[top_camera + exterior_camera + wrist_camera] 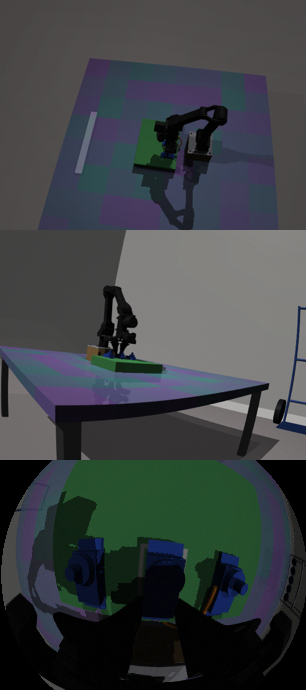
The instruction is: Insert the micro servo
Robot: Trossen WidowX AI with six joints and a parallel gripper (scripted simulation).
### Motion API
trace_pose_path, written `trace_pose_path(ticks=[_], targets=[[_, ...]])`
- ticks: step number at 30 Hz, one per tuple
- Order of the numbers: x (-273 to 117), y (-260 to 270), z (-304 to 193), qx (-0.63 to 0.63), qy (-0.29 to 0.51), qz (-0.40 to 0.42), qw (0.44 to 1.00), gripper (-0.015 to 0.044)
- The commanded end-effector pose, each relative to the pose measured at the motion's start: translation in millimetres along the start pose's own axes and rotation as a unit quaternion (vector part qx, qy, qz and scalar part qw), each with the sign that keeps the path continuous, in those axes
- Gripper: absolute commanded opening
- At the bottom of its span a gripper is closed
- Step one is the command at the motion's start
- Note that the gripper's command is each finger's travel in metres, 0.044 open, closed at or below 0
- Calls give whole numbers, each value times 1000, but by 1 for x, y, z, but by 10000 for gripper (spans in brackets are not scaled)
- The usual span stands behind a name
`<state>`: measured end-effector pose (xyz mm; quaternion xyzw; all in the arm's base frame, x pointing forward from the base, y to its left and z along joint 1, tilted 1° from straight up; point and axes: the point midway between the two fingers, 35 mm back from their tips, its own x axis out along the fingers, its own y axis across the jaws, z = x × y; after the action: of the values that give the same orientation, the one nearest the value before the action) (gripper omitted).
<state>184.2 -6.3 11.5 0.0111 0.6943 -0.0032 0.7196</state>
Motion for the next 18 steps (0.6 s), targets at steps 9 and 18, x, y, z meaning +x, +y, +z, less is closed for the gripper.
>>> trace_pose_path(ticks=[9, 18], targets=[[6, 0, 0, 0, 0, -1, 1000, 79], [-14, 0, 0, 0, 0, -1, 1000, 187]])
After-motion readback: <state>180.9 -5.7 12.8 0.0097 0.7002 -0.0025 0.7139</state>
